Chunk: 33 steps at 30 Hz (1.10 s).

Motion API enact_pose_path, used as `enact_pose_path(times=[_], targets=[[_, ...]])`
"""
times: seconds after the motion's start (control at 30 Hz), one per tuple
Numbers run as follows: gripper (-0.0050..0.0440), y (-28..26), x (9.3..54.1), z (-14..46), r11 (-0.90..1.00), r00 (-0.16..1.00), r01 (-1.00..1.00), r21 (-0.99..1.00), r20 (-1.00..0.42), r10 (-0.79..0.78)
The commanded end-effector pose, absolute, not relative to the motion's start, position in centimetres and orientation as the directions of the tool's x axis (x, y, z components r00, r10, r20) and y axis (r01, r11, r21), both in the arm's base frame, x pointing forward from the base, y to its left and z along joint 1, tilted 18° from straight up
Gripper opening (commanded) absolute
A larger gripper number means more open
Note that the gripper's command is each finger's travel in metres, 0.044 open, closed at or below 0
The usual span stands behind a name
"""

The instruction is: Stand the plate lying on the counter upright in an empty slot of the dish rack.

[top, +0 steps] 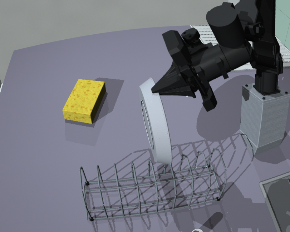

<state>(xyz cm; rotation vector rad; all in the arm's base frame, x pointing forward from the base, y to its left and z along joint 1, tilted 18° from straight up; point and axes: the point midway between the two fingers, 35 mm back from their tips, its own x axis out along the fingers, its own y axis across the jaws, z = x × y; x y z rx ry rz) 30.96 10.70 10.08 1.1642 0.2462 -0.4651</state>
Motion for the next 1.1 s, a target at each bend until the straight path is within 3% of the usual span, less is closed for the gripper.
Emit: enact_pose_path(times=[0.0, 1.07], targets=[[0.0, 11.7, 31.2, 10.3, 0.307, 0.886, 0.459, 0.833, -0.407, -0.221], [0.0, 16.6, 30.5, 8.3, 0.323, 0.901, 0.429, 0.844, -0.376, -0.215]])
